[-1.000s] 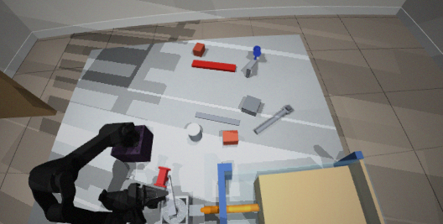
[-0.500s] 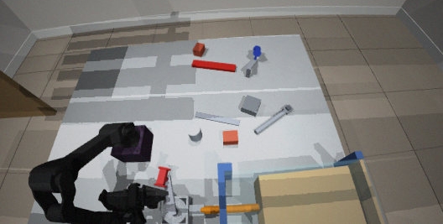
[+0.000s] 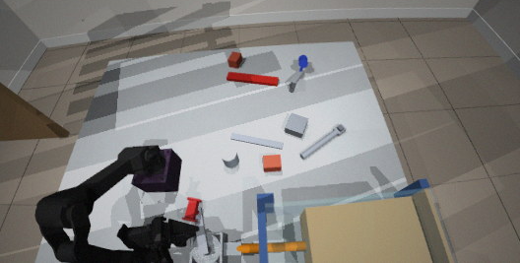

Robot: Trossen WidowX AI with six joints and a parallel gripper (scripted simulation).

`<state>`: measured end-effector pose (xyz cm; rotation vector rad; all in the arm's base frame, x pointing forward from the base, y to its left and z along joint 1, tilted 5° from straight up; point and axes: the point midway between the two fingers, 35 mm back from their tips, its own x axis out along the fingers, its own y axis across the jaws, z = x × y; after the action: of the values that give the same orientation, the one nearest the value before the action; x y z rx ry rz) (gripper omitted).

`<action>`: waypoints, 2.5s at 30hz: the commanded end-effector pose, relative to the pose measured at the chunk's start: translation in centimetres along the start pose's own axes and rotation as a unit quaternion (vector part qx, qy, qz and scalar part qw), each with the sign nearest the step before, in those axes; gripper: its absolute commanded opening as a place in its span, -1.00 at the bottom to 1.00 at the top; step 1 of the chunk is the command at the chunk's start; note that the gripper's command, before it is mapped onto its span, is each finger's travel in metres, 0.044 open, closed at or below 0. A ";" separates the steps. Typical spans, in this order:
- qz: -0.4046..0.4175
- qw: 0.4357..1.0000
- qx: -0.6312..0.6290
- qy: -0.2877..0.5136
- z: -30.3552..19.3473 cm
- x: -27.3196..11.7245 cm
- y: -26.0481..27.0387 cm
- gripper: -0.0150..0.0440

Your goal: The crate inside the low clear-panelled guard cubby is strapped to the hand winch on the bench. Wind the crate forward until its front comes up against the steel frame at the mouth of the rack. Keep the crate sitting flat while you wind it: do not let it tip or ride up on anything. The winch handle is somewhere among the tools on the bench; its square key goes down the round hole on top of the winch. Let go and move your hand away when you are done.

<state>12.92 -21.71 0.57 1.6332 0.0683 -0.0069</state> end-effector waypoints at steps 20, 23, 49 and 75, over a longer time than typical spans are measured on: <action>-0.001 1.000 -0.004 0.003 -0.1 0.1 -0.4 0.32; -0.001 1.000 -0.004 0.003 -0.1 0.1 -0.4 0.32; 0.000 1.000 0.000 0.000 0.4 0.0 0.1 0.32; 0.000 1.000 0.000 0.000 0.4 0.0 0.1 0.32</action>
<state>12.90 -21.90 0.75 1.6431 0.0676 -0.0067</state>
